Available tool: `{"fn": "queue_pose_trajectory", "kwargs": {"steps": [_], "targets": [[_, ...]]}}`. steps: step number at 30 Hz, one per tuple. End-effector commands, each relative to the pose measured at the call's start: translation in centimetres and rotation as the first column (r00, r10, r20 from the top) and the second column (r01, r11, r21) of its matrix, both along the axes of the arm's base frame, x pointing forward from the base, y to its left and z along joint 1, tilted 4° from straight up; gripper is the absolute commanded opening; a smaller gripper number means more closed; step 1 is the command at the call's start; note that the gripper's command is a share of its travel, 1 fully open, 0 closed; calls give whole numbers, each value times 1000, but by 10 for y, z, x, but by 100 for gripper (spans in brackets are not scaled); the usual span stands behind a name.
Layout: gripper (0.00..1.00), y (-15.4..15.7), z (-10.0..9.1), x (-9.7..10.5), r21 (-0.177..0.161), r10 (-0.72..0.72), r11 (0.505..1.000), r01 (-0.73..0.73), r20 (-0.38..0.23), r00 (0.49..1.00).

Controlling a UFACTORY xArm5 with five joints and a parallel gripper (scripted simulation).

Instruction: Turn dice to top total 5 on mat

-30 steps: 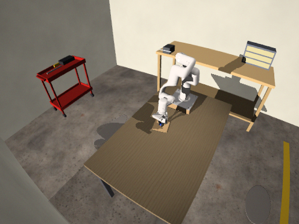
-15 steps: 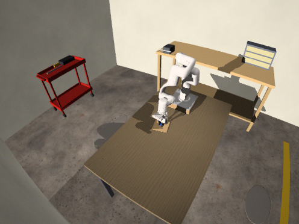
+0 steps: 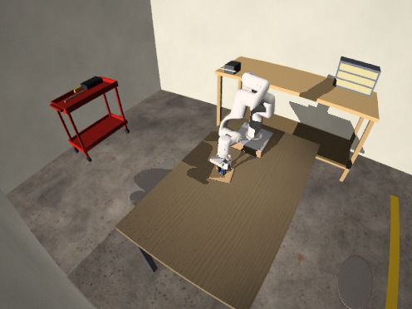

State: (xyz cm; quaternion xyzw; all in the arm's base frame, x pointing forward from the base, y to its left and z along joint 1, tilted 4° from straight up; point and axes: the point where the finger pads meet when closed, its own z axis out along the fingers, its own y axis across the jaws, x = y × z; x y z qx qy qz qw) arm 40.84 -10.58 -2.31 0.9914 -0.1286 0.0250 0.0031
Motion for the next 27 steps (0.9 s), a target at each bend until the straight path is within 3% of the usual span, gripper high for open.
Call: {"fn": "queue_pose_trajectory", "kwargs": {"steps": [1,9,17,19,27], "targets": [[36,0,1,1,-1,0,1000,0,3,1000],[36,-1,11,1,-1,0,1000,0,3,1000],[36,-2,50,-2,-1,0,1000,0,3,1000],[36,-2,50,-2,-1,0,1000,0,3,1000],[36,-3,86,-4,-1,0,1000,0,3,1000]]}}
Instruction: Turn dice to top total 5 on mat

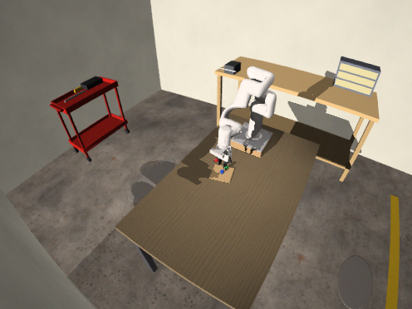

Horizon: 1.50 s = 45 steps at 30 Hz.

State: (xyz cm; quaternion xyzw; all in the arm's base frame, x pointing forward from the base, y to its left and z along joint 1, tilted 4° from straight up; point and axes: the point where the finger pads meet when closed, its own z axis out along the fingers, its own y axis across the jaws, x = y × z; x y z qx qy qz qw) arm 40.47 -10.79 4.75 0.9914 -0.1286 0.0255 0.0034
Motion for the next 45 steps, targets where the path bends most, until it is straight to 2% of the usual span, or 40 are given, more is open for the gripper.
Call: {"fn": "queue_pose_trajectory", "kwargs": {"steps": [1,6,7,33,41,43,45], "targets": [[36,-1,17,-1,-1,0,1000,0,2,1000],[36,-1,20,-1,-1,0,1000,0,2,1000],[100,-1,20,-1,-1,0,1000,0,2,1000],[100,-1,20,-1,-1,11,1000,-11,2,1000],[100,-7,19,-6,-9,160,987,-160,-2,987],[100,-7,19,-6,-9,160,987,-160,-2,987],[100,-10,18,-8,-13,231,973,-231,-5,973]]}}
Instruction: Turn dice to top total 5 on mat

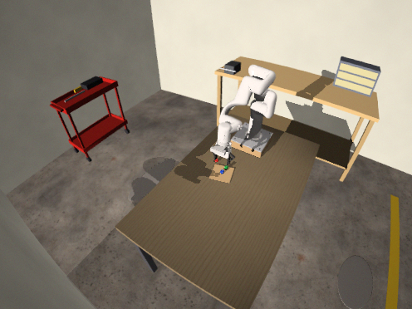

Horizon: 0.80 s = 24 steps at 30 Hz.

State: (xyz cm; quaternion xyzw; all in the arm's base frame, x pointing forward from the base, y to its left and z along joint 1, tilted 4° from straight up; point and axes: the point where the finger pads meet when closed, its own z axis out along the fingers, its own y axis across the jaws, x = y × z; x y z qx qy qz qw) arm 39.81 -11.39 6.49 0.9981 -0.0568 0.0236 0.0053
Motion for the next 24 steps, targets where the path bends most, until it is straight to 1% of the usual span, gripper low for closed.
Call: {"fn": "queue_pose_trajectory", "kwargs": {"steps": [1,3,4,5,6,7,12,13,15,17,18,20,21,22,23,24], "targets": [[100,-5,0,-3,-8,131,991,-131,1,991],[100,-9,-1,-6,-12,215,977,-215,-2,977],[100,-9,-1,-6,-13,224,975,-224,-2,975],[100,-11,-2,-8,-15,270,963,-270,-4,963],[100,-11,-2,-8,-15,274,961,-274,-4,962],[100,-13,-2,-10,-17,327,945,-327,-6,945],[100,-19,-4,-15,-23,470,882,-470,-13,882],[100,-20,-4,-16,-24,495,869,-495,-14,869],[100,-20,-4,-16,-24,495,869,-495,-14,869],[100,-24,-5,-20,-28,595,803,-596,-19,803],[100,-24,-6,-21,-28,607,794,-608,-20,794],[100,-27,-6,-23,-30,660,750,-661,-24,751],[100,-27,-6,-23,-30,662,749,-662,-24,749],[100,-29,-7,-25,-31,706,707,-707,-27,707],[100,-29,-7,-26,-31,714,699,-715,-27,699],[100,-31,-8,-27,-32,748,662,-748,-30,663]]}}
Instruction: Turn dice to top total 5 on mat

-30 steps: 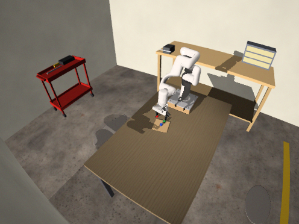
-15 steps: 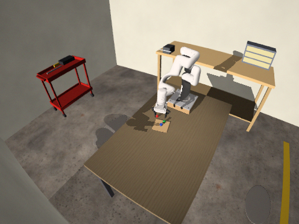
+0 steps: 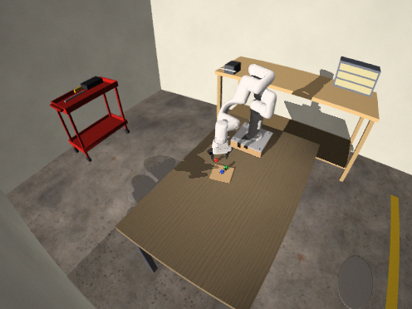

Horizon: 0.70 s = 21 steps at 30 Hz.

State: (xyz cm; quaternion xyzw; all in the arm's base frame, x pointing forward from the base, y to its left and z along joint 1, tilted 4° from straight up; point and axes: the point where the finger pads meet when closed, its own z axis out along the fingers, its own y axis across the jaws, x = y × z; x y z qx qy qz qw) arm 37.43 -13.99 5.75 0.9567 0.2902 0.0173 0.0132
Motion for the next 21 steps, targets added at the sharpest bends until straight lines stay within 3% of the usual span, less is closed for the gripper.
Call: {"fn": "queue_pose_trajectory", "kwargs": {"steps": [1,5,8,10,17,21], "targets": [[100,-6,0,-4,-9,167,986,-167,0,986],[100,-10,-2,-9,-15,295,955,-295,-4,956],[100,-11,-2,-10,-15,313,950,-313,-5,950],[100,-15,-3,-14,-19,427,904,-427,-10,904],[100,-21,-5,-21,-24,582,813,-582,-18,813],[100,-25,-7,-26,-26,696,717,-696,-25,718]]}}
